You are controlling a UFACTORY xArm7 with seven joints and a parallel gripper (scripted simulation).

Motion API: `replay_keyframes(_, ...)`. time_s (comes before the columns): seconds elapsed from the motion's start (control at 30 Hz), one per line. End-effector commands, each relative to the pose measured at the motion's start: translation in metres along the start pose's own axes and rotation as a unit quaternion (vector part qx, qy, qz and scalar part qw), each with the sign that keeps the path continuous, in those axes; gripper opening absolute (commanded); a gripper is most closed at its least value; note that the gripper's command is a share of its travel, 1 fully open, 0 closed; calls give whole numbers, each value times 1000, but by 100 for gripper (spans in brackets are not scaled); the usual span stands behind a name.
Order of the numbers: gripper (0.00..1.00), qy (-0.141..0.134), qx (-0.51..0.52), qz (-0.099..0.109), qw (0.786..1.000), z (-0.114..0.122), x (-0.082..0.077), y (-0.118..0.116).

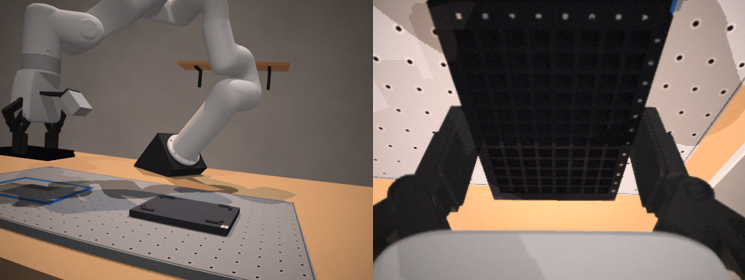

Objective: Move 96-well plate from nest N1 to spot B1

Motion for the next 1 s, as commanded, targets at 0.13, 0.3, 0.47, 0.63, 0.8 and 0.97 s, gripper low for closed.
replay_keyframes(0.13, 0, -2, 0, 1, 1000, 1, 11, 1)
replay_keyframes(0.3, 0, -2, 0, 1, 1000, 1, 16, 1)
replay_keyframes(0.47, 0, -2, 0, 1, 1000, 1, 24, 1)
replay_keyframes(0.63, 0, -2, 0, 1, 1000, 1, 32, 1)
replay_keyframes(0.8, 0, -2, 0, 1, 1000, 1, 37, 1)
replay_keyframes(0.97, 0, -2, 0, 1, 1000, 1, 46, 1)
Point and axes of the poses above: the point where the finger pads meet when closed, its own x axis out along the fingers, its own y axis across the jaws, z = x × y, the point moved 6 cm from there along -x, back along the fingers, and after that the axes turned 11 degrees about -x, right-handed, at the moved point
